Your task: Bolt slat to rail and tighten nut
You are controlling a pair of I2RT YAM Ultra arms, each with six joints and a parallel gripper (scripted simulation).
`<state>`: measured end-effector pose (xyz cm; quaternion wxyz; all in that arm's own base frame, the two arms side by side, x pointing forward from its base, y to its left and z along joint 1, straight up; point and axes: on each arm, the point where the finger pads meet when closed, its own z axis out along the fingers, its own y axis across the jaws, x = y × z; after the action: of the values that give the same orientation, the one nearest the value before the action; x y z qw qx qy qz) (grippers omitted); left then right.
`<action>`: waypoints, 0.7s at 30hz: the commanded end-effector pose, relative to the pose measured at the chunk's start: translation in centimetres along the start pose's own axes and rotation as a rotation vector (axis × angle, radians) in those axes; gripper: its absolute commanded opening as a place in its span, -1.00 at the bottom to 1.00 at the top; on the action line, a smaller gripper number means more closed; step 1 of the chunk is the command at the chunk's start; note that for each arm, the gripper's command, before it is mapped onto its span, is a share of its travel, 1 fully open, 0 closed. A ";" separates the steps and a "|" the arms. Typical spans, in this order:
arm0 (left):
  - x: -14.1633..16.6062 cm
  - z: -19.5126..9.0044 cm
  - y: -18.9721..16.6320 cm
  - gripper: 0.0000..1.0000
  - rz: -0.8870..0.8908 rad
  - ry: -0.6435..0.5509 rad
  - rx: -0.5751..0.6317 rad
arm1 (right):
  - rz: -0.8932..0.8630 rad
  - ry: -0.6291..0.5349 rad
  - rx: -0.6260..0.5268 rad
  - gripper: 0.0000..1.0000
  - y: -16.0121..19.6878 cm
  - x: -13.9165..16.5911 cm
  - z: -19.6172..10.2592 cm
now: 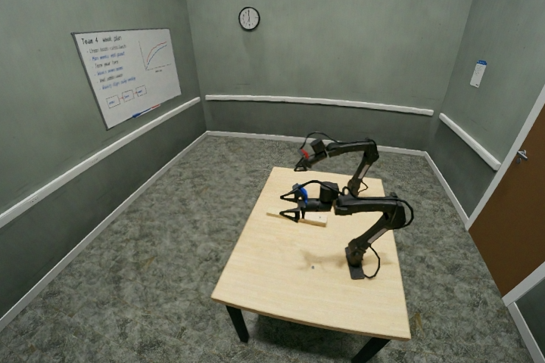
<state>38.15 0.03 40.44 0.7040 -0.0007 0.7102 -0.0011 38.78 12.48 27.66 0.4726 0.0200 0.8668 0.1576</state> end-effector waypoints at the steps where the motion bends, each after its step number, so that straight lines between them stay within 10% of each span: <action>1: -0.7 -0.1 0.1 1.00 0.002 -0.021 -0.001 | -0.058 -0.132 -0.018 1.00 -0.4 -3.2 -1.1; 21: -0.7 -0.1 0.1 1.00 0.002 -0.021 -0.001 | -0.246 -0.567 0.179 1.00 -7.3 -12.7 -10.2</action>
<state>38.15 0.03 40.44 0.7040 -0.0007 0.7102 -0.0011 38.99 2.09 37.53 0.6580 0.0135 0.7519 0.0394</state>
